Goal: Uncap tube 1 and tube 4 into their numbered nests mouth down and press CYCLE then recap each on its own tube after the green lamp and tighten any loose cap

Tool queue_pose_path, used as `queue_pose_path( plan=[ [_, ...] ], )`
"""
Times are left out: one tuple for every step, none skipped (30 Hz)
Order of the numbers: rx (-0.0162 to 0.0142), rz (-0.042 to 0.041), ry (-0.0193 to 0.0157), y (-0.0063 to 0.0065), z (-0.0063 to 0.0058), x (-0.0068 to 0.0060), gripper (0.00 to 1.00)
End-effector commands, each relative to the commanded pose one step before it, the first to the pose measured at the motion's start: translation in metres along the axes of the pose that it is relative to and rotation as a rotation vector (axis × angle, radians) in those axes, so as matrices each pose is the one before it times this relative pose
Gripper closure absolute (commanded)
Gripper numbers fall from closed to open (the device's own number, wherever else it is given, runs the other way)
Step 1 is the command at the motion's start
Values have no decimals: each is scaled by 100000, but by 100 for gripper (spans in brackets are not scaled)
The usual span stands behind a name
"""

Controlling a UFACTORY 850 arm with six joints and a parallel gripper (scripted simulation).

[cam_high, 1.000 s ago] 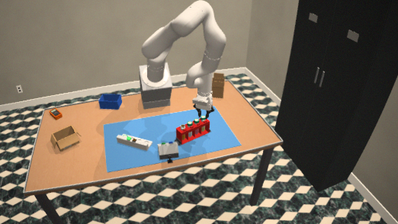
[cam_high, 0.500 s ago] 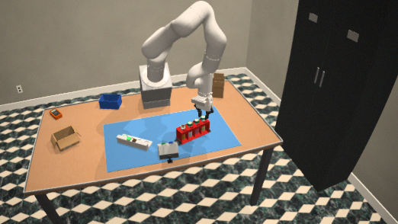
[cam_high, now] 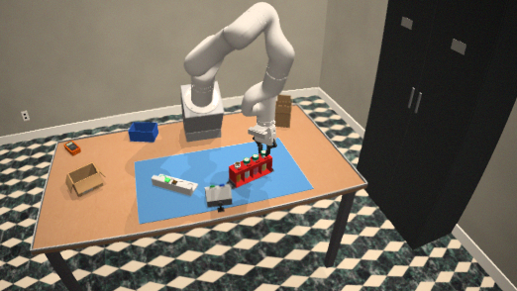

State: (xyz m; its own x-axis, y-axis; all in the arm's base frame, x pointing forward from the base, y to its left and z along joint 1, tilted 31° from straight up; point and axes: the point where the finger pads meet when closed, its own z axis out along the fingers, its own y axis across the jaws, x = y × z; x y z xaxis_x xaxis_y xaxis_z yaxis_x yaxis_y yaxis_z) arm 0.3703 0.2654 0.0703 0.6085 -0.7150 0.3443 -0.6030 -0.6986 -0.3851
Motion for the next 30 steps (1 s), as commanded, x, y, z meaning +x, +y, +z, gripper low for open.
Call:
queue_pose_path(
  plan=[
    [86, 27, -7, -37, 6, 0, 100],
    [0, 0, 0, 0, 0, 0, 100],
    [0, 0, 0, 0, 0, 0, 100],
    [0, 0, 0, 0, 0, 0, 100],
    [0, 0, 0, 0, 0, 0, 100],
    [0, 0, 0, 0, 0, 0, 100],
    [0, 0, 0, 0, 0, 0, 100],
    [0, 0, 0, 0, 0, 0, 100],
    [0, 0, 0, 0, 0, 0, 100],
    [0, 0, 0, 0, 0, 0, 100],
    [-2, 3333, 1, -2, 3, 0, 100],
    [-2, 3333, 1, -3, 3, 0, 100],
    [3, 3334, -1, 4, 9, 0, 100],
    [0, 3333, 0, 0, 5, 0, 100],
    [0, 3333, 0, 0, 5, 0, 100],
    [0, 3333, 0, 0, 5, 0, 100],
    [0, 3333, 0, 0, 5, 0, 100],
    [0, 3333, 0, 0, 5, 0, 100],
    [0, 3333, 0, 0, 5, 0, 100],
    [0, 3333, 0, 0, 5, 0, 100],
    [0, 3333, 0, 0, 5, 0, 100],
    [0, 3333, 0, -1, 4, 0, 100],
    [0, 0, 0, 0, 0, 0, 100],
    [0, 0, 0, 0, 0, 0, 100],
    [1, 3333, -1, 1, 6, 1, 100],
    [0, 3333, 0, 0, 5, 0, 100],
    [0, 3333, 0, 0, 5, 0, 100],
    [0, 3333, 0, 0, 5, 0, 100],
    [0, 3333, 0, 0, 5, 0, 100],
    [0, 3333, 0, -1, 4, 0, 100]
  ],
)
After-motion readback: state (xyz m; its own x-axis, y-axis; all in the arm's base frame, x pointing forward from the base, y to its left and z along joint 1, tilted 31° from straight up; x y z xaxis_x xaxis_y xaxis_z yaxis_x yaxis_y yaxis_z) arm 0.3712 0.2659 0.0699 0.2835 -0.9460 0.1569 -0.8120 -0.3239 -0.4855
